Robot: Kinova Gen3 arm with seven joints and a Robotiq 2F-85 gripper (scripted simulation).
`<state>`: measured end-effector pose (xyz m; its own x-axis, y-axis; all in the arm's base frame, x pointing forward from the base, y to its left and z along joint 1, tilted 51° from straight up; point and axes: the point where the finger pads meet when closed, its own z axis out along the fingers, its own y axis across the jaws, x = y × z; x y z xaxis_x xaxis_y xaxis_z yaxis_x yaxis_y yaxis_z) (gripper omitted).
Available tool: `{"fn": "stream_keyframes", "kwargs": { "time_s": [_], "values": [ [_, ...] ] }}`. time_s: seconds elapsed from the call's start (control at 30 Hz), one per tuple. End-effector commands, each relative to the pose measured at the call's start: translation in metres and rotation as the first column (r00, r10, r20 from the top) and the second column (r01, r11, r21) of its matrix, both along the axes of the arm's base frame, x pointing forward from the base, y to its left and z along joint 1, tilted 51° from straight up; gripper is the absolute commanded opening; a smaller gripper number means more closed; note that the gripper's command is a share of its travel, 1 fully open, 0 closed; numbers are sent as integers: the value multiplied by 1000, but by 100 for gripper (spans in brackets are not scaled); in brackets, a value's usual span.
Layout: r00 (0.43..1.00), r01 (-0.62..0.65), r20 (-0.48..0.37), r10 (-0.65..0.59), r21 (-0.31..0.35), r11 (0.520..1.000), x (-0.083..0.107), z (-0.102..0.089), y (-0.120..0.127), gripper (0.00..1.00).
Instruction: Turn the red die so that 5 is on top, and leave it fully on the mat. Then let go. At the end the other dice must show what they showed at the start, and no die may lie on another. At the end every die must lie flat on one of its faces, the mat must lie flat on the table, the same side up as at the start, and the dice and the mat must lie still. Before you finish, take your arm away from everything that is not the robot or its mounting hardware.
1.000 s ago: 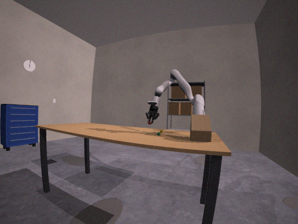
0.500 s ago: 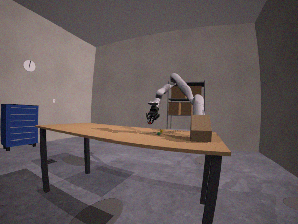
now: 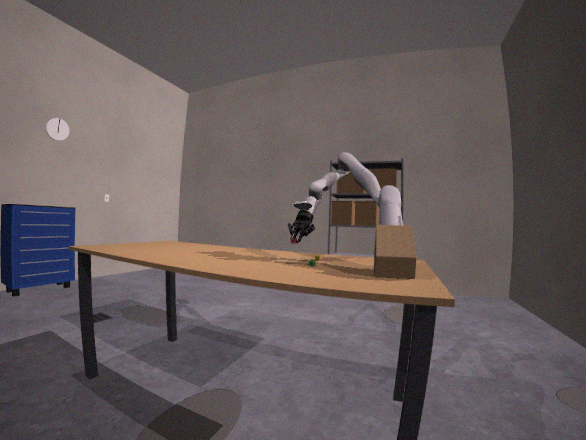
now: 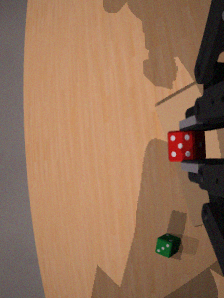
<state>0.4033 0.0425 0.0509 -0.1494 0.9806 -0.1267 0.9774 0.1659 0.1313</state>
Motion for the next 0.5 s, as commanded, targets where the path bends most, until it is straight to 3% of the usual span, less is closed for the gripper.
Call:
{"fn": "stream_keyframes", "kwargs": {
  "time_s": [0.0,0.47],
  "values": [
    [1000,14,10,-15,22,1000,3,3,-5,15],
    [1000,13,12,-14,27,1000,3,4,-5,15]
  ]
}}
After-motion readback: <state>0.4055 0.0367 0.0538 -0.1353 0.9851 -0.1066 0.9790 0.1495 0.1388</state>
